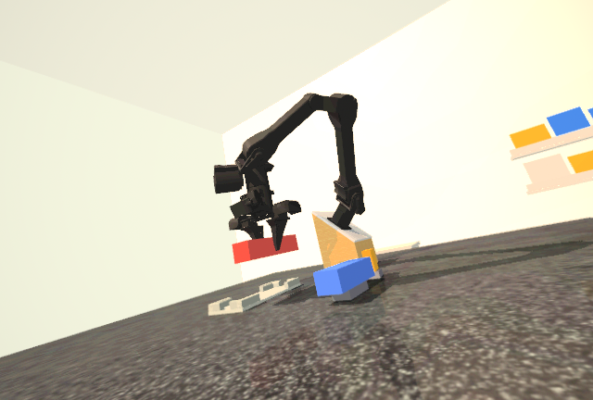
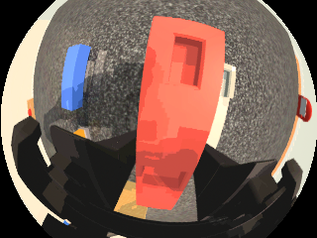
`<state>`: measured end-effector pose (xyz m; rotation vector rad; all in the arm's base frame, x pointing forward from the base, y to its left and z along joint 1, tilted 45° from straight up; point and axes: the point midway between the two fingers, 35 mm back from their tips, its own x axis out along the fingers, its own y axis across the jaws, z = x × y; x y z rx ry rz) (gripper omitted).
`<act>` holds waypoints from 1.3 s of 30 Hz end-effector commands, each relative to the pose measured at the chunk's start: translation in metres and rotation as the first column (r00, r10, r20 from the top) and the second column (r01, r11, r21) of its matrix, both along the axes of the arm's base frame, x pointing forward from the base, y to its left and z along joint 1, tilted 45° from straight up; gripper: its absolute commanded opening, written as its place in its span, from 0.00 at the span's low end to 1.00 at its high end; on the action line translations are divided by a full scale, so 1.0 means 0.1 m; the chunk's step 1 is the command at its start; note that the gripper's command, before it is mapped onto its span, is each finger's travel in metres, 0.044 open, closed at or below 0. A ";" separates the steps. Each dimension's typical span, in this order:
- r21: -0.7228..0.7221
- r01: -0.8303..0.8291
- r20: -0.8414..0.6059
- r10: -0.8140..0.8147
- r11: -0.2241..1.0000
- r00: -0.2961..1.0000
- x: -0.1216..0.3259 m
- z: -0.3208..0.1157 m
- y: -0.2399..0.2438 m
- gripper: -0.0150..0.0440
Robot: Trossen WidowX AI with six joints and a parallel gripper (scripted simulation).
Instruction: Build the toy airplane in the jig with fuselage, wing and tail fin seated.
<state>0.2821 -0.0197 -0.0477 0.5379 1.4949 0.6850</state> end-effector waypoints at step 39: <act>-0.001 -0.031 0.037 0.031 1.000 0.999 -0.09 -0.59 -0.21 0.58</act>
